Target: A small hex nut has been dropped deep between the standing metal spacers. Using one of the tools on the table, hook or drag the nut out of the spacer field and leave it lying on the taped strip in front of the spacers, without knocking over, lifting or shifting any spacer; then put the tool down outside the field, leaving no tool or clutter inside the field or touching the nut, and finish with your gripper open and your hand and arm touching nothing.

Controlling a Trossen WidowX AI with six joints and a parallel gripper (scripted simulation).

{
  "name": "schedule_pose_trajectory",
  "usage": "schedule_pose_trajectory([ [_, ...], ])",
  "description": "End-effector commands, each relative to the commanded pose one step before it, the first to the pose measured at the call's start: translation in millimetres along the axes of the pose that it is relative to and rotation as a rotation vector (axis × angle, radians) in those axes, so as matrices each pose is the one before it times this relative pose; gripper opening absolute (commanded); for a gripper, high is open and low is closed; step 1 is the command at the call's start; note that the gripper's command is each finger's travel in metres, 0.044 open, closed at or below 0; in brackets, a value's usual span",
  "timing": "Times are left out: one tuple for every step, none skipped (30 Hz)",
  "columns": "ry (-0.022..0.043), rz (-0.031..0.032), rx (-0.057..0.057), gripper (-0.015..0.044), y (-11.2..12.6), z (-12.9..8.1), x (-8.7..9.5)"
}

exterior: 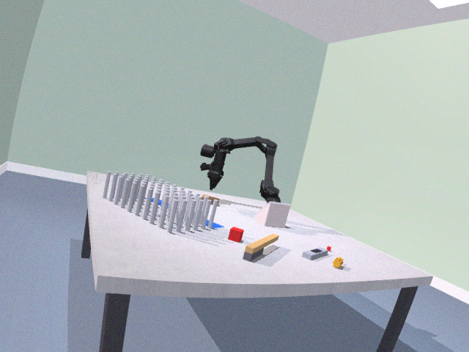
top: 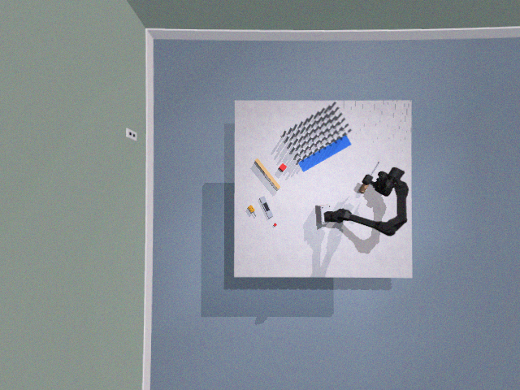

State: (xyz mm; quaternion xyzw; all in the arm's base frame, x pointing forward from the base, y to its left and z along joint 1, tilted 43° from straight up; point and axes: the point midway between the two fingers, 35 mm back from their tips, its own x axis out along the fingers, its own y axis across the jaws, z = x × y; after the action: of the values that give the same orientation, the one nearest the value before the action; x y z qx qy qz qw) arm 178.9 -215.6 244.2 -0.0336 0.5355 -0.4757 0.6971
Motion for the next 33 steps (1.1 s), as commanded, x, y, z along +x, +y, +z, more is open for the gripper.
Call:
schedule_pose_trajectory([
  [0.00166,-0.00614,0.0051,0.0440,-0.99,-0.37,-0.18],
  [0.00000,0.00000,0.0000,0.0440,0.00,0.00,0.00],
  [0.00000,0.00000,0.0000,0.0440,0.00,0.00,0.00],
  [0.00000,0.00000,0.0000,0.0440,0.00,0.00,0.00],
  [0.00000,0.00000,0.0000,0.0440,0.00,0.00,0.00],
  [-0.00299,0.00127,0.0196,0.0440,0.05,-0.11,0.12],
  [-0.00887,0.00407,0.0589,0.0440,0.13,-0.34,0.36],
  [-0.01445,0.00767,0.0980,0.0440,0.16,-0.56,0.57],
  [-0.01687,0.01078,0.1187,0.0440,0.11,-0.68,0.64],
  [-0.01598,0.01234,0.1185,0.0440,0.01,-0.66,0.59],
  [-0.01494,0.01384,0.1182,0.0440,-0.08,-0.62,0.54],
  [-0.01377,0.01525,0.1180,0.0440,-0.17,-0.58,0.48],
  [-0.01245,0.01656,0.1177,0.0440,-0.24,-0.53,0.43],
  [-0.01100,0.01776,0.1175,0.0440,-0.31,-0.46,0.37],
  [-0.00944,0.01884,0.1172,0.0440,-0.36,-0.39,0.32],
  [-0.00776,0.01978,0.1169,0.0440,-0.41,-0.32,0.26],
  [-0.00599,0.02058,0.1166,0.0440,-0.44,-0.24,0.20],
  [-0.00412,0.02121,0.1164,0.0440,-0.46,-0.16,0.14],
  [-0.00219,0.02168,0.1161,0.0440,-0.46,-0.08,0.09],
  [-0.00020,0.02197,0.1158,0.0440,-0.46,0.00,0.03],
  [0.00183,0.02207,0.1155,0.0440,-0.44,0.08,-0.03],
  [0.00389,0.02199,0.1152,0.0440,-0.41,0.15,-0.10],
  [0.00594,0.02171,0.1149,0.0440,-0.37,0.21,-0.16],
  [0.00799,0.02123,0.1146,0.0440,-0.33,0.27,-0.22],
  [0.00994,0.02058,0.1086,0.0440,-0.27,0.32,-0.28],
  [0.01144,0.01996,0.0738,0.0440,-0.21,0.36,-0.35],
  [0.00744,0.01149,0.0675,0.0440,-0.10,0.22,-0.24],
  [0.00810,0.01110,0.0674,0.0440,-0.07,0.23,-0.26],
  [0.00875,0.01069,0.0673,0.0440,-0.05,0.24,-0.28],
  [0.00937,0.01022,0.0672,0.0440,-0.03,0.24,-0.30],
  [0.00997,0.00972,0.0671,0.0440,0.00,0.24,-0.33],
  [0.01054,0.00919,0.0669,0.0440,0.02,0.24,-0.35],
  [0.01108,0.00861,0.0668,0.0440,0.05,0.24,-0.37],
])
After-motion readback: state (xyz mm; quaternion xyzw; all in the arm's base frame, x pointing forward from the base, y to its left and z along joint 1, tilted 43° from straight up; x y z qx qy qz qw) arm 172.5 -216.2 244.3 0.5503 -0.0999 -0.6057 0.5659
